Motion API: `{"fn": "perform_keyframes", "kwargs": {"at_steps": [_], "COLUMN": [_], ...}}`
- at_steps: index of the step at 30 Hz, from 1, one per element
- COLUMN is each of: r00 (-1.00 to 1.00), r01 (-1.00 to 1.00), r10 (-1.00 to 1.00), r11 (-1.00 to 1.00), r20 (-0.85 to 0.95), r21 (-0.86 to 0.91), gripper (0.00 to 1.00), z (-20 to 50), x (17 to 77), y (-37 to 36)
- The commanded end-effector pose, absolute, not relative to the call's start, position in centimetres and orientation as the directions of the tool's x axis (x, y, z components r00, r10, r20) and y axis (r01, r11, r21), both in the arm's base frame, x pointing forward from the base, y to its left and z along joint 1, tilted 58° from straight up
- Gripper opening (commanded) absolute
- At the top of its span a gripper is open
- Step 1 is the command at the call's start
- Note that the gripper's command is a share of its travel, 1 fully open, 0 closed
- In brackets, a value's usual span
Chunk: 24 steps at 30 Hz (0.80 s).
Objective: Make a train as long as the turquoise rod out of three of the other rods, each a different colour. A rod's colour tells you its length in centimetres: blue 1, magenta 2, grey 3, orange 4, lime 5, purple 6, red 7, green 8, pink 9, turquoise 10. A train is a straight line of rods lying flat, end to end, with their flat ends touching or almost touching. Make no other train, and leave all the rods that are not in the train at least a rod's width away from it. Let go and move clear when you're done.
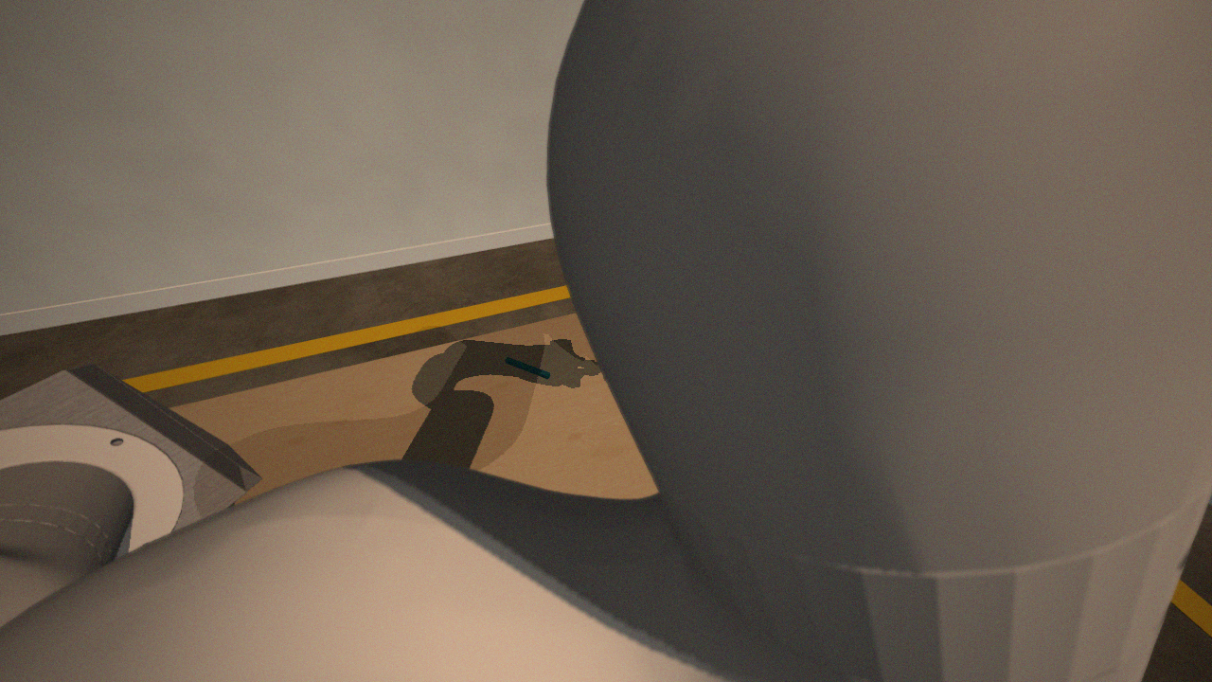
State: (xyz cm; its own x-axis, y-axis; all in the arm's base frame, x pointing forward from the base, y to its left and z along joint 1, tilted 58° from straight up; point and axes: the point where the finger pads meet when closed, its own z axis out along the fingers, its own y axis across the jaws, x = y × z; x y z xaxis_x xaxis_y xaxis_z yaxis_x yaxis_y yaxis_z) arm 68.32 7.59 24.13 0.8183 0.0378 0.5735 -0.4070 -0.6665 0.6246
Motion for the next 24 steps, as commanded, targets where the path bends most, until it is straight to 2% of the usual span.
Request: {"fn": "perform_keyframes", "kwargs": {"at_steps": [1,24], "r00": [0.818,0.817], "r01": [-0.407,-0.408], "r10": [0.038,0.038], "r11": [-0.667,-0.667], "r20": [0.575,0.575], "r21": [0.624,0.624], "gripper": [0.04,0.04], "z": [24.2,20.9], "x": [68.3,70.9], "y": [7.7,3.1]}}
